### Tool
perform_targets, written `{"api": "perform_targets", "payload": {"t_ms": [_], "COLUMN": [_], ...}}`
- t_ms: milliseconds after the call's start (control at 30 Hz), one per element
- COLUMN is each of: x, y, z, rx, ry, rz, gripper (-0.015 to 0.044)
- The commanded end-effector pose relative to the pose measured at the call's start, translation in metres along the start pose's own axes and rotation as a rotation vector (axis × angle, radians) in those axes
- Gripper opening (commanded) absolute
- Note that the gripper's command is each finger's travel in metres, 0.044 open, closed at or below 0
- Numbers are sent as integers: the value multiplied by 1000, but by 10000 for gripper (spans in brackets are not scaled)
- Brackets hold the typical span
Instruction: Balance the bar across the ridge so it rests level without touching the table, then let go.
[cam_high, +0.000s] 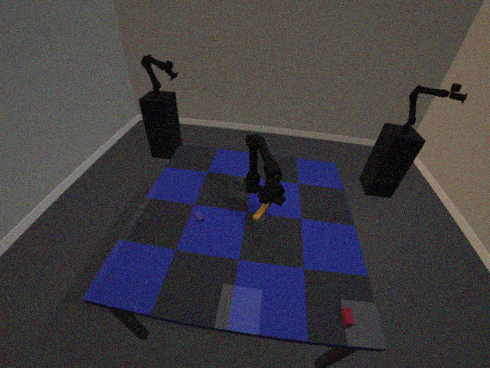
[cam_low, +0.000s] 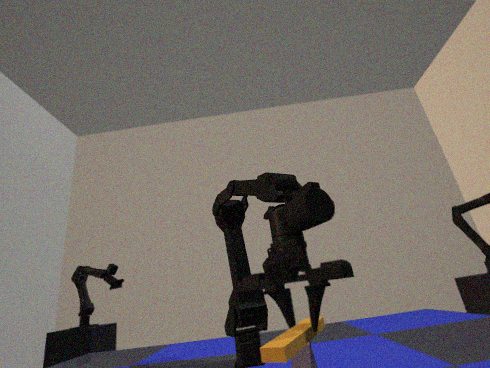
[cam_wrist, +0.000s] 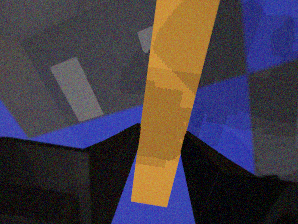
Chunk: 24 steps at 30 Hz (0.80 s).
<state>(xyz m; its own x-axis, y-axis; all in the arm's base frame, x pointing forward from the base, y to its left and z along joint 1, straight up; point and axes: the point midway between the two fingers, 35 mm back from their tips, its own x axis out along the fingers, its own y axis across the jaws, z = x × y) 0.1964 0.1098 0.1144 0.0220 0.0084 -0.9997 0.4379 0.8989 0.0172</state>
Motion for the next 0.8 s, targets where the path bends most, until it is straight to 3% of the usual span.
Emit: {"api": "perform_targets", "payload": {"t_ms": [0, 767], "x": [1, 3], "y": [1, 0], "z": [0, 0], "rx": [5, 5], "ry": [2, 2], "rz": [3, 3], "gripper": [0, 0]}}
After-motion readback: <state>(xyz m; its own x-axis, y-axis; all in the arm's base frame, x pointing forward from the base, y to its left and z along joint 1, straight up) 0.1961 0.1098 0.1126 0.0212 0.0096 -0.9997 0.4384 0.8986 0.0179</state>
